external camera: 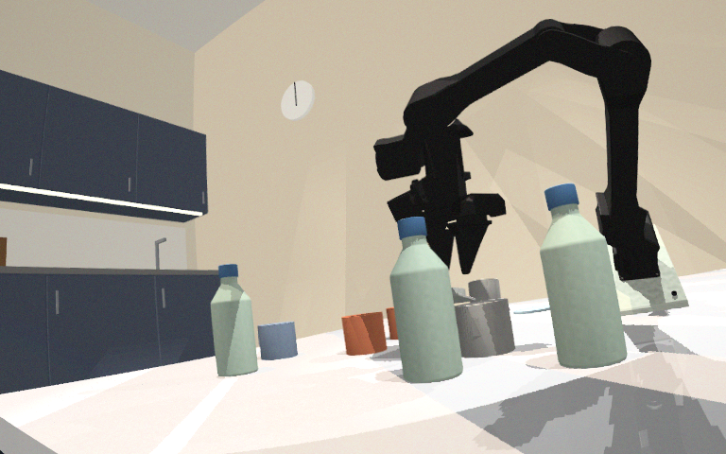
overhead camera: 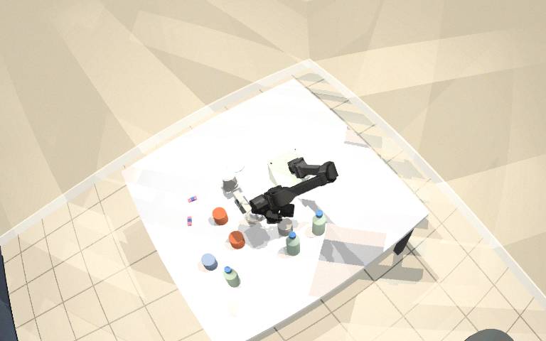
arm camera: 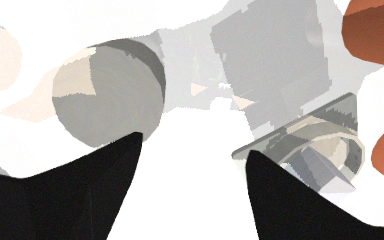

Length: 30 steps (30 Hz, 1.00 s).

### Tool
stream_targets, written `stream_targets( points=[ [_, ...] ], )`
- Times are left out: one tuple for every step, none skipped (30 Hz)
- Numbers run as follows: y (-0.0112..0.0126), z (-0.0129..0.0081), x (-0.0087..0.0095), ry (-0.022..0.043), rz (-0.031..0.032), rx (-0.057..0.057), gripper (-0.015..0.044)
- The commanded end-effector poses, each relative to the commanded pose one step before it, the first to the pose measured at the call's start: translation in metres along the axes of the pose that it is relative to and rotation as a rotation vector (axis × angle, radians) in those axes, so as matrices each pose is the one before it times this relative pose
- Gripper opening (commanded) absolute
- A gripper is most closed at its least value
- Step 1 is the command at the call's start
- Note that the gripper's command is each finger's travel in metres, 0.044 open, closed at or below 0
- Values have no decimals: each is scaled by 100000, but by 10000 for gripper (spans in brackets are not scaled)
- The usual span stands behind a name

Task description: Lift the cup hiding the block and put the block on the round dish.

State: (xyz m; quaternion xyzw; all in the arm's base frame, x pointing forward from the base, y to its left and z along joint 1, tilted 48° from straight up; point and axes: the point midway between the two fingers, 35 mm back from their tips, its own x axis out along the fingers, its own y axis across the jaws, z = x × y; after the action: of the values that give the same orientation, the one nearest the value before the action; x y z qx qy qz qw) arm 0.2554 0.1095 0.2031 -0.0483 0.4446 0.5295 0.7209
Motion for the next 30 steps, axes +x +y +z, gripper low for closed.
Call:
stream_targets(
  points=[
    [-824,-1,-216,795,-182,15060,260],
    [-165,7,-25,141,100,3436,260],
    [-166,11,-25,142,98,3436,260],
    [-165,16,-25,143,96,3436,260],
    [-165,20,-26,144,93,3436,260],
    [-165,25,-26,145,91,3436,260],
    [-164,30,-26,146,89,3436,260],
    [-164,34,-26,147,87,3436,260],
    [-163,39,-27,148,85,3435,260],
    [-162,43,-27,150,83,3436,260],
    [-161,48,-27,151,81,3436,260],
    [-160,52,-28,152,79,3436,260],
    [-159,57,-28,153,77,3436,260],
    [-157,61,-28,154,75,3436,260],
    [-156,66,-28,155,73,3436,260],
    [-154,70,-29,157,71,3436,260],
    [-153,74,-29,158,69,3436,260],
    [-151,79,-29,159,67,3435,260],
    [-149,83,-29,160,64,3434,260],
    [-147,87,-30,161,62,3435,260],
    [-144,91,-30,163,60,3435,260],
    [-142,95,-30,164,58,3435,260],
    [-139,99,-30,165,56,3435,260],
    [-137,103,-31,167,54,3435,260],
    [-134,107,-31,168,51,3434,260],
    [-131,111,-31,169,49,3434,260],
    [-128,115,-32,171,47,3434,260],
    [-125,118,-32,172,44,3434,260],
    [-122,122,-32,173,42,3433,260],
    [-119,125,-32,175,40,3433,260]
  ],
)
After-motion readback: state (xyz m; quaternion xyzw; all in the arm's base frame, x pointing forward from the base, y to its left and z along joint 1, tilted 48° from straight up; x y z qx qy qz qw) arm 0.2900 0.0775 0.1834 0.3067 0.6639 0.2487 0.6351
